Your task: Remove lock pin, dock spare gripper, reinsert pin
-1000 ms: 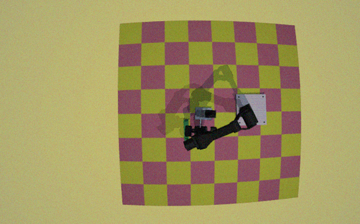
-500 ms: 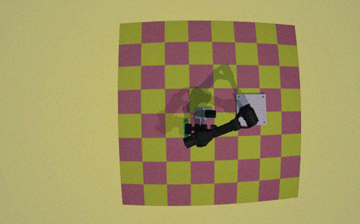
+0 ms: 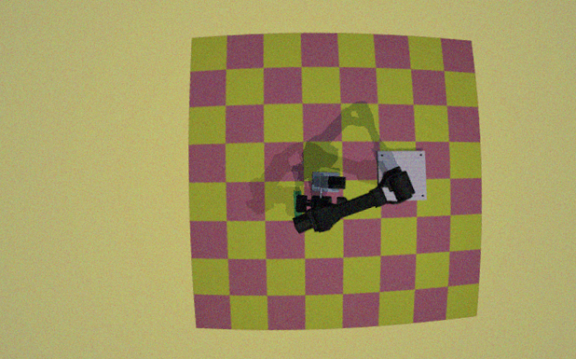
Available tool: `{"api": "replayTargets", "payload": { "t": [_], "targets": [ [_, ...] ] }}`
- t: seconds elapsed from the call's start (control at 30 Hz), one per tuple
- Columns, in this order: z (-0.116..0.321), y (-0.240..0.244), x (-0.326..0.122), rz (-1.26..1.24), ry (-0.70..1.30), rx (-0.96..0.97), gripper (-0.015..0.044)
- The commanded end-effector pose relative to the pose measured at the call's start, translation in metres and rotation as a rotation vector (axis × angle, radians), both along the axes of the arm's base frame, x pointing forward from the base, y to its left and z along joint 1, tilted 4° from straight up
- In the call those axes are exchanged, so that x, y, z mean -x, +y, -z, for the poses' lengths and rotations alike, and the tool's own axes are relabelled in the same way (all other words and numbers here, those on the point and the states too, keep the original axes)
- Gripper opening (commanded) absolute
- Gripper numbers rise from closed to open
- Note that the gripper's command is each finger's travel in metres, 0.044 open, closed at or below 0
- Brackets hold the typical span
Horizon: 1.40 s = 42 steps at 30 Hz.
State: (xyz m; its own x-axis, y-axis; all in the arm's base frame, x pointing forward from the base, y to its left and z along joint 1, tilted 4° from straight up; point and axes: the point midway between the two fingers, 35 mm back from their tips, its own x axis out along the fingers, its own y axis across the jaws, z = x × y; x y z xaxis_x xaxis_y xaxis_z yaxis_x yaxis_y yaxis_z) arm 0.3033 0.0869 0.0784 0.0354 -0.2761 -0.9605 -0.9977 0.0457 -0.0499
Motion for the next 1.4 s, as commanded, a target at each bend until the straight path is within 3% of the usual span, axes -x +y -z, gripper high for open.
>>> {"api": "replayTargets", "payload": {
  "t": [0.0, 0.8, 1.07, 1.37],
  "targets": [
    [0.0, -0.003, 0.0, -0.005, -0.001, 0.0, 0.0],
    [-0.001, -0.018, 0.0, -0.005, 0.005, 0.0, 0.0],
    [-0.001, -0.018, 0.001, 0.001, 0.007, -0.002, 0.02],
    [-0.007, -0.012, 0.001, 0.0, 0.007, -0.002, 0.02]
  ]
}}
